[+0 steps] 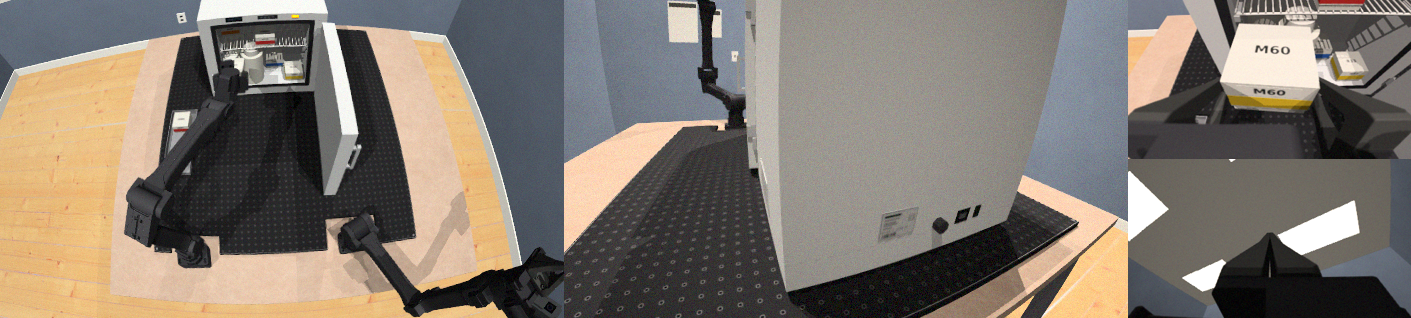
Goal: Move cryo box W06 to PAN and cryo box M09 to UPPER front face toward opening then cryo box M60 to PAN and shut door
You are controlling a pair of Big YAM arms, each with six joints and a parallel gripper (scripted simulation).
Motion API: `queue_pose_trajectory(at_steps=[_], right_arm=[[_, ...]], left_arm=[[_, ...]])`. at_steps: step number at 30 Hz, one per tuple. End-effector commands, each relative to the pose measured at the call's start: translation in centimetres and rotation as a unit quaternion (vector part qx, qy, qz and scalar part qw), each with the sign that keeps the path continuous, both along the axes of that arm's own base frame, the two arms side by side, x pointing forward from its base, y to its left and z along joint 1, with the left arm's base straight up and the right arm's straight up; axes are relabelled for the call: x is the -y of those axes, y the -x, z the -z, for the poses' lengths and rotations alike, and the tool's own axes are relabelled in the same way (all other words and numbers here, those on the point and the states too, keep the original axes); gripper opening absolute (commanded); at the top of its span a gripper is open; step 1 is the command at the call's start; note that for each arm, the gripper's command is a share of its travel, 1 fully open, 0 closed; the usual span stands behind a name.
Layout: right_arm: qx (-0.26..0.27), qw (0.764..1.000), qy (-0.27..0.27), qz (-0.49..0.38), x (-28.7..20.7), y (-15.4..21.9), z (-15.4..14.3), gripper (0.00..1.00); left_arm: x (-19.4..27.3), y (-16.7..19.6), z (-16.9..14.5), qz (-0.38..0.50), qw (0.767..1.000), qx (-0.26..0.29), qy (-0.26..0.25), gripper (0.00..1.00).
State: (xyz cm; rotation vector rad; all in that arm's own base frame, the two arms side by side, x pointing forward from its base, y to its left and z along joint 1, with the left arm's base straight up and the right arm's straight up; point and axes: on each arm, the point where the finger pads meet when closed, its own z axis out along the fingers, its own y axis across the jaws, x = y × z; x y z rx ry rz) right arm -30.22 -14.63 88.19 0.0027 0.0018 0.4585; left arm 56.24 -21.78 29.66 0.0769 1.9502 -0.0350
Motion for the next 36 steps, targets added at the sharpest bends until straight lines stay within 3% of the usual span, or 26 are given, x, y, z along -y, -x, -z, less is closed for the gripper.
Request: queue_pose_trajectory(at_steps=[1, 36], right_arm=[[-0.013, 1.000, 0.008, 0.005, -0.7, -1.3, -0.3, 0.00], [-0.013, 1.000, 0.008, 0.005, -0.7, -1.3, -0.3, 0.00]], left_arm=[[-1.3, 0.0, -2.5, -0.002, 0.999, 0.035, 0.010, 0.77], [-8.6, 4.7, 3.1, 0.004, 0.999, 0.036, 0.008, 0.77]])
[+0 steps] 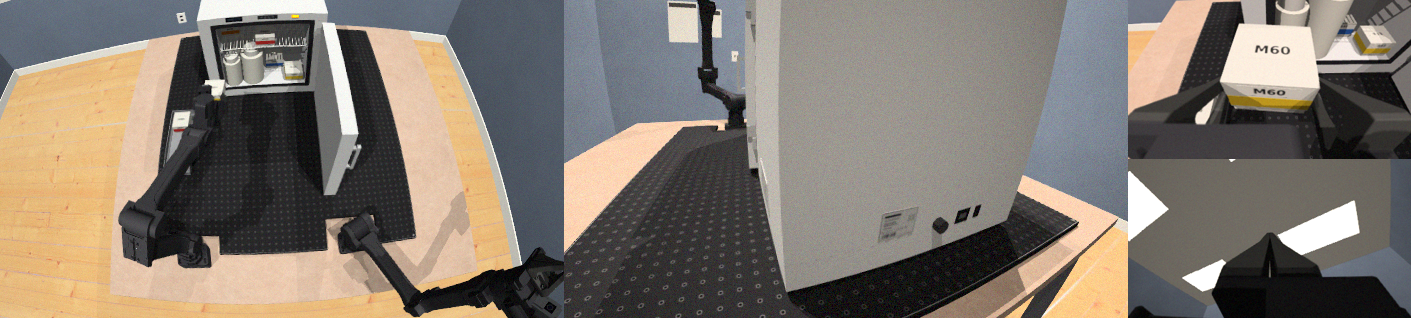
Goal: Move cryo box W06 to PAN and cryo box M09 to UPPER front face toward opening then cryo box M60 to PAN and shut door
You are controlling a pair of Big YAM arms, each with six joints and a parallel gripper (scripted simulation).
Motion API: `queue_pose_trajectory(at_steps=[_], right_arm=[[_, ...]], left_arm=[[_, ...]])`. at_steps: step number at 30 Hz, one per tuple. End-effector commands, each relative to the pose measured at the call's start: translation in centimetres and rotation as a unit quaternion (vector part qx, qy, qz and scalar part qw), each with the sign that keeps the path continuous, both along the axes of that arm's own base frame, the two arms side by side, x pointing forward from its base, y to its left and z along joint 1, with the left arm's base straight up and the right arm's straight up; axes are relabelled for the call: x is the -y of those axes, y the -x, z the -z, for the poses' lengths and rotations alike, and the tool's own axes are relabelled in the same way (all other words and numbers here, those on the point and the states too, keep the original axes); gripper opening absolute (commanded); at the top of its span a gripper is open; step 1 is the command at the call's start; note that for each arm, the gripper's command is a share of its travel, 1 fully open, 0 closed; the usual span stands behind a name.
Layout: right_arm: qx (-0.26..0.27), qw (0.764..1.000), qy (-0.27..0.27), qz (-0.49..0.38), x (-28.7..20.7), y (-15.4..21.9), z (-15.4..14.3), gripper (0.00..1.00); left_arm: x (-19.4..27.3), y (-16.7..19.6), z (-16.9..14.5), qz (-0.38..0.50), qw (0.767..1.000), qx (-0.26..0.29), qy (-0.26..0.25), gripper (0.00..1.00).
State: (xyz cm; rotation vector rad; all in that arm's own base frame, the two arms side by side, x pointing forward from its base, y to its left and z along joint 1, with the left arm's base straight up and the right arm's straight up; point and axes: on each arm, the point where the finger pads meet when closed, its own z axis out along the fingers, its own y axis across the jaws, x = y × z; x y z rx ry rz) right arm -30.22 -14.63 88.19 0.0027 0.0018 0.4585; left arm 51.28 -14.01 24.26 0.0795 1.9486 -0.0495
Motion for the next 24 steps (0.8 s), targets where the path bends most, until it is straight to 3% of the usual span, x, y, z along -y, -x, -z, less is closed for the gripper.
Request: queue_pose_trajectory(at_steps=[1, 24], right_arm=[[-0.013, 1.000, 0.008, 0.005, -0.7, -1.3, -0.3, 0.00], [-0.013, 1.000, 0.008, 0.005, -0.7, -1.3, -0.3, 0.00]], left_arm=[[-0.9, -0.3, -2.3, -0.001, 0.999, 0.035, 0.003, 0.77], [-5.6, 2.8, 1.2, 0.001, 0.999, 0.035, 0.001, 0.77]])
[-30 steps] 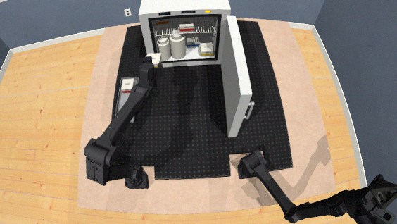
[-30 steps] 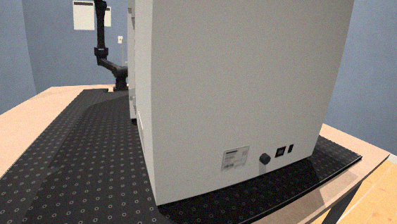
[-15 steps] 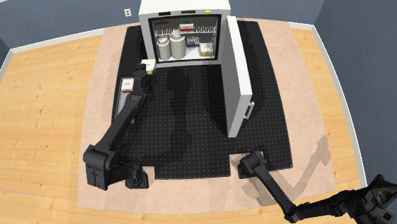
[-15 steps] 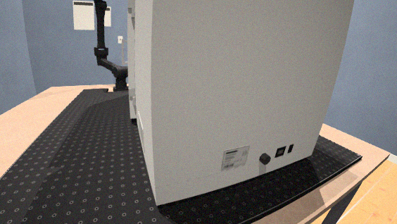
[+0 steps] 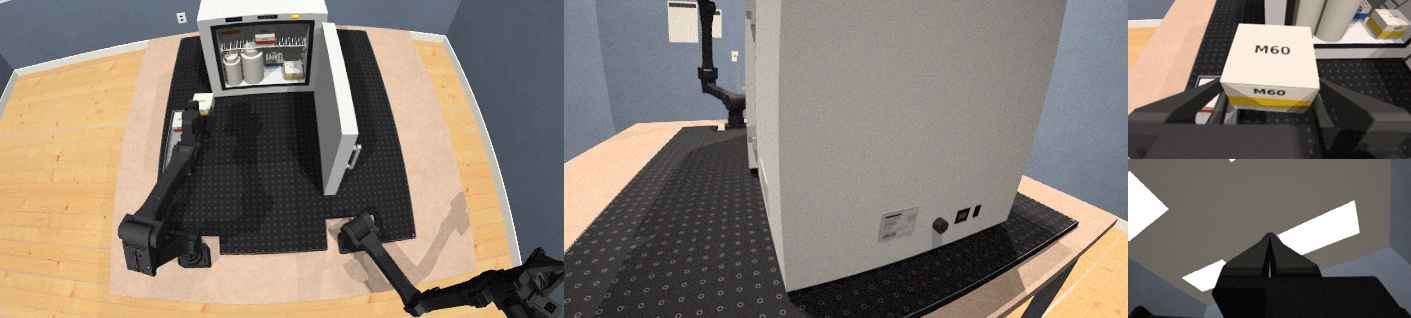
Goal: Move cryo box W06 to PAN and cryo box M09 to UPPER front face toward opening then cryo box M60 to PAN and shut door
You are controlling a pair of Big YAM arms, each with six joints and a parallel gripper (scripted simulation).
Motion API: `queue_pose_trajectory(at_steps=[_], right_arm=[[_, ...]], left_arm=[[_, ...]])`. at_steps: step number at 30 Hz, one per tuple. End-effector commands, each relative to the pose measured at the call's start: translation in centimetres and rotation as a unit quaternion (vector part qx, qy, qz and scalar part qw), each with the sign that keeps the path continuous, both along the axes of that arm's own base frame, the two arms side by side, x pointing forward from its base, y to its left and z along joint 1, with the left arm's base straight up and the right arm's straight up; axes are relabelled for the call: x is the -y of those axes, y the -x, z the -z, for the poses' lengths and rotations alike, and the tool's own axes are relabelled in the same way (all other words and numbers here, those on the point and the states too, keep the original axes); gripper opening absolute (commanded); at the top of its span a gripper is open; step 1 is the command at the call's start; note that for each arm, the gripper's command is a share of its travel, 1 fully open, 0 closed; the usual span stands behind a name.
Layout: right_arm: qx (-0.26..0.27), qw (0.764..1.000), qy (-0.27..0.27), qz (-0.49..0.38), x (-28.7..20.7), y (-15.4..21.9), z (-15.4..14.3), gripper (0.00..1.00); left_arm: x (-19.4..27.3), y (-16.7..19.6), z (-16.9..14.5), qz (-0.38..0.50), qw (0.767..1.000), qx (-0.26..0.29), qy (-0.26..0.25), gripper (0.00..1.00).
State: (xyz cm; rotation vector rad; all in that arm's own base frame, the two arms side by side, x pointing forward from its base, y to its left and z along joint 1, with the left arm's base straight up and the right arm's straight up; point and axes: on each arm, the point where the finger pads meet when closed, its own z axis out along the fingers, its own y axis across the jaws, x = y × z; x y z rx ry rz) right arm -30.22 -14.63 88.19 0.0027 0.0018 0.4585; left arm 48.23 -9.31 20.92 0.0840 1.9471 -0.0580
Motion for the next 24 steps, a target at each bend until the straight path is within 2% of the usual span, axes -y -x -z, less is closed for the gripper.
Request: queue_pose_trajectory(at_steps=[1, 24], right_arm=[[-0.013, 1.000, 0.008, 0.005, -0.7, -1.3, -0.3, 0.00], [-0.013, 1.000, 0.008, 0.005, -0.7, -1.3, -0.3, 0.00]], left_arm=[[-1.2, -0.1, -1.9, -0.003, 0.999, 0.035, -0.001, 0.77], [-6.3, 3.1, 1.8, 0.001, 0.999, 0.034, -0.003, 0.77]])
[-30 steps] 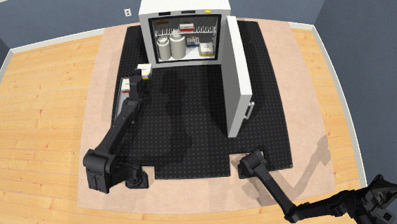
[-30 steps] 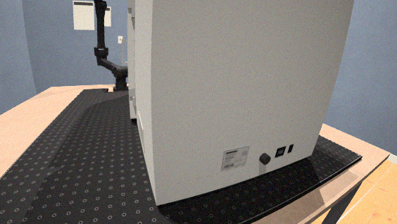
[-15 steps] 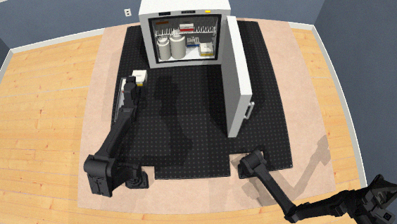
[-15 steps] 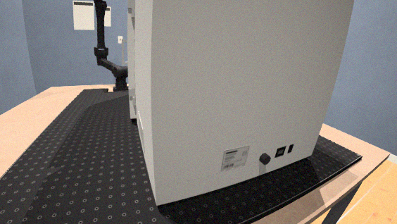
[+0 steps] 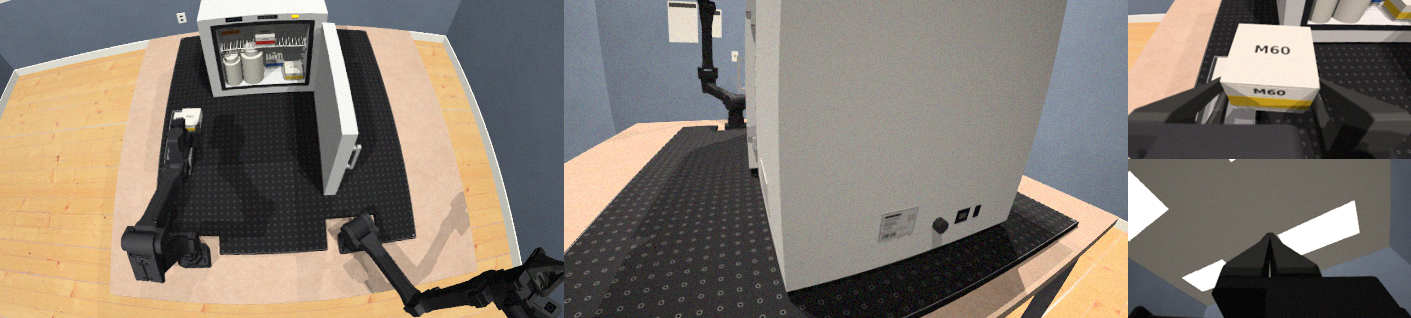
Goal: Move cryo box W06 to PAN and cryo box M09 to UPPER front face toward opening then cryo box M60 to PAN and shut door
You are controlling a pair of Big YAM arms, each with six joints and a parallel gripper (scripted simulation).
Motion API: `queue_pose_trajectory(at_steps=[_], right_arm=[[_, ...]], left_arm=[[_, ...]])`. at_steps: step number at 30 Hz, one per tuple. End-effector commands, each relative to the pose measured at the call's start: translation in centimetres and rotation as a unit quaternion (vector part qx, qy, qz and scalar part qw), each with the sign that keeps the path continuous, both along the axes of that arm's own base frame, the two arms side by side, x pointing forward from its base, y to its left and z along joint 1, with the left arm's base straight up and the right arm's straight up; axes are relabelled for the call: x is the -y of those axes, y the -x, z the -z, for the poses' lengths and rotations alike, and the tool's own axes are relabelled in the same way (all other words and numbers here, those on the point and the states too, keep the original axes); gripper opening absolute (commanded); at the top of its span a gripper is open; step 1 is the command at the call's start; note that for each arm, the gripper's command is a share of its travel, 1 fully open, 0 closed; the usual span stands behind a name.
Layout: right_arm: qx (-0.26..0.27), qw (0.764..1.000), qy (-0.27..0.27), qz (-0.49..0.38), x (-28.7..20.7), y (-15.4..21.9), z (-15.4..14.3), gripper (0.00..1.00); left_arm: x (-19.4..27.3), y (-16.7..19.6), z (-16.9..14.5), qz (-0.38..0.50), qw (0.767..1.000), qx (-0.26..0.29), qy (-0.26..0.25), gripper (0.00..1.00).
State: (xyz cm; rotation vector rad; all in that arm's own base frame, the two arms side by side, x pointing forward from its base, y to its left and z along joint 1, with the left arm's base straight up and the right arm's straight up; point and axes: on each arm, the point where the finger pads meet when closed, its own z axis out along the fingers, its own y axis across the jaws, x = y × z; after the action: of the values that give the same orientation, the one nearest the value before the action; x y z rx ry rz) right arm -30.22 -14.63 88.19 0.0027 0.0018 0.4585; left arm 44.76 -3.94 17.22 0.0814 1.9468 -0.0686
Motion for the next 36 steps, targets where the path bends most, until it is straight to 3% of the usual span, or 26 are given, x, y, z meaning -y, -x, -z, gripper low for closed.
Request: queue_pose_trajectory(at_steps=[1, 36], right_arm=[[-0.013, 1.000, 0.008, 0.005, -0.7, -1.3, -0.3, 0.00], [-0.013, 1.000, 0.008, 0.005, -0.7, -1.3, -0.3, 0.00]], left_arm=[[-1.1, -0.2, -1.7, 0.000, 0.999, 0.034, -0.008, 0.77], [-8.7, 4.6, 4.7, 0.003, 1.000, 0.021, -0.010, 0.77]])
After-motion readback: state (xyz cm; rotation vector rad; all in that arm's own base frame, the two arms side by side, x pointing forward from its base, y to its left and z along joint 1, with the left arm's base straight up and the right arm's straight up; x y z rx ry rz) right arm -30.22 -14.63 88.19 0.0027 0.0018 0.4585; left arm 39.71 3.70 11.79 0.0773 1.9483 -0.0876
